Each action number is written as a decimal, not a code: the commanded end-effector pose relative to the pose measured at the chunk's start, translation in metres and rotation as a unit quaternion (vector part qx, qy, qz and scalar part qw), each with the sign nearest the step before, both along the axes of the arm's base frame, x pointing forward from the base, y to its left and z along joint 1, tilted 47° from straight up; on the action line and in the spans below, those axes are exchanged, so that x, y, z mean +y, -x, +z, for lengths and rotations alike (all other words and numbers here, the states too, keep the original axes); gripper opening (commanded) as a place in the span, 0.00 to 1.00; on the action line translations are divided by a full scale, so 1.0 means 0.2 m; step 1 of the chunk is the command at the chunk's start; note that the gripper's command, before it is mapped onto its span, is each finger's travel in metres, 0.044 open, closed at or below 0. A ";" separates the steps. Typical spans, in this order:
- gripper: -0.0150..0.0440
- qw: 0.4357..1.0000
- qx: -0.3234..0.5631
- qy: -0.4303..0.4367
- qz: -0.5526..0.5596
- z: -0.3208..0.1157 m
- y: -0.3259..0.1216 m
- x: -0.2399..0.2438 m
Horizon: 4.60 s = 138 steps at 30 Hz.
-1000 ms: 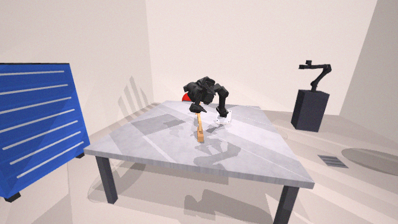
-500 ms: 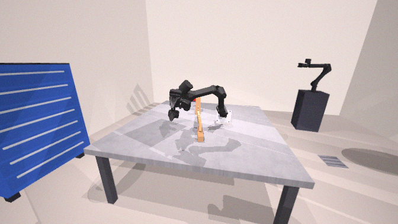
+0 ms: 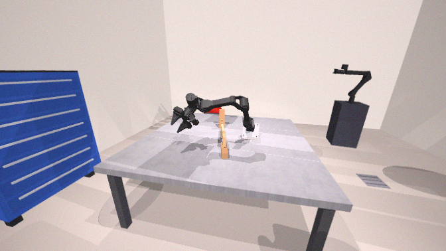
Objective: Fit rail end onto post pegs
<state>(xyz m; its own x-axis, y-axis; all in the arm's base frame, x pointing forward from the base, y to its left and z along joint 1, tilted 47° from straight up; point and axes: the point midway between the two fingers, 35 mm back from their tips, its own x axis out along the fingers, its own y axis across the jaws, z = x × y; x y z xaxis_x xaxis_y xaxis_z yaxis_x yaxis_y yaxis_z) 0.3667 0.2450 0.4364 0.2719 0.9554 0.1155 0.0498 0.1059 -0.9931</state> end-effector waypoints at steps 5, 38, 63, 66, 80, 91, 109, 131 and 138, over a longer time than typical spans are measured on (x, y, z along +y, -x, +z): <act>1.00 0.983 0.117 0.097 -0.102 -0.57 -0.28 -0.29; 1.00 0.751 0.594 0.281 -0.062 -1.95 0.65 -1.25; 1.00 0.751 0.594 0.282 -0.063 -2.05 0.63 -1.15; 1.00 0.751 0.594 0.282 -0.063 -2.07 0.63 -1.13; 1.00 0.751 0.594 0.281 -0.062 -2.14 0.64 -1.05; 0.96 0.751 0.594 0.280 -0.061 -2.19 0.65 -1.00; 0.29 0.751 0.594 0.280 -0.061 -2.19 0.65 -1.00; 0.25 0.751 0.594 0.280 -0.061 -2.17 0.65 -1.02; 0.25 0.751 0.594 0.280 -0.061 -2.16 0.65 -1.03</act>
<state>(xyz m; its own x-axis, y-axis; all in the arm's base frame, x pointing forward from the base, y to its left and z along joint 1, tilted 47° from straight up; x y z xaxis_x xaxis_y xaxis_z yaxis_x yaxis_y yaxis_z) 0.2344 0.0417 0.0014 -0.0531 0.7197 -0.6923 -0.9336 -0.2817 -0.2213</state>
